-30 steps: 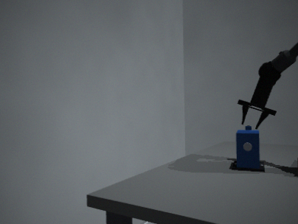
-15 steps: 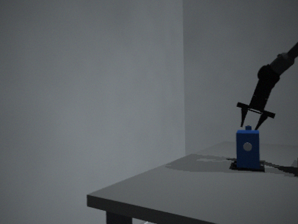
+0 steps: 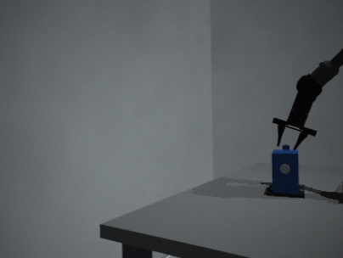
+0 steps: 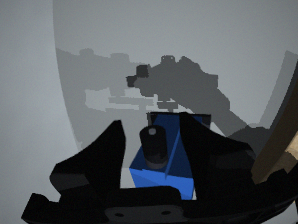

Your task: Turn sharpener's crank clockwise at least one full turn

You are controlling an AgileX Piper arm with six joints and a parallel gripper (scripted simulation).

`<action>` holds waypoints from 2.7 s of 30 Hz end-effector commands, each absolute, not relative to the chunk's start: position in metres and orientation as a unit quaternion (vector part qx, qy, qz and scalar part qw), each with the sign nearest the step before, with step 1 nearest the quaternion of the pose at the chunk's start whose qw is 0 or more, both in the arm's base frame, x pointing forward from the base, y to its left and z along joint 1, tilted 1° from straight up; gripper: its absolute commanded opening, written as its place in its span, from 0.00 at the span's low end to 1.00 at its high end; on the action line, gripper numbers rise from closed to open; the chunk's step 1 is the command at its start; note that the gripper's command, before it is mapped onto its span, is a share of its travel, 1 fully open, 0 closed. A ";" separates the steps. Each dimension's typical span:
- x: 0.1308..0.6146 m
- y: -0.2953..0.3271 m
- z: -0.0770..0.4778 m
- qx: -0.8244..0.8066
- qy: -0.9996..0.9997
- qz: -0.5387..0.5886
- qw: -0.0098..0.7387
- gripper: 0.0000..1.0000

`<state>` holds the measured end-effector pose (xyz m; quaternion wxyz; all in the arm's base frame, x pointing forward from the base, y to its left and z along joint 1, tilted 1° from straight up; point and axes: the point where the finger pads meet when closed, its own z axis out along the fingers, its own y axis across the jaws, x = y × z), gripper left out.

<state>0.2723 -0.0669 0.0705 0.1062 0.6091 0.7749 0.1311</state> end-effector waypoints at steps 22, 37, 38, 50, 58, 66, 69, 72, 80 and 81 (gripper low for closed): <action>0.272 -0.067 0.070 0.609 0.775 0.131 0.106 0.20; 0.277 -0.066 0.070 0.609 0.775 0.131 0.106 0.20; 0.278 -0.066 0.070 0.609 0.775 0.131 0.106 0.20; 0.286 -0.064 0.068 0.609 0.775 0.131 0.107 0.20; 0.293 -0.062 0.066 0.609 0.775 0.131 0.107 0.20; 0.298 -0.061 0.062 0.609 0.775 0.131 0.106 0.20; 0.300 -0.060 0.061 0.609 0.775 0.131 0.106 0.20; 0.303 -0.060 0.059 0.609 0.775 0.131 0.106 0.20; 0.308 -0.058 0.052 0.609 0.775 0.131 0.106 0.20; 0.308 -0.058 0.052 0.609 0.775 0.131 0.106 0.20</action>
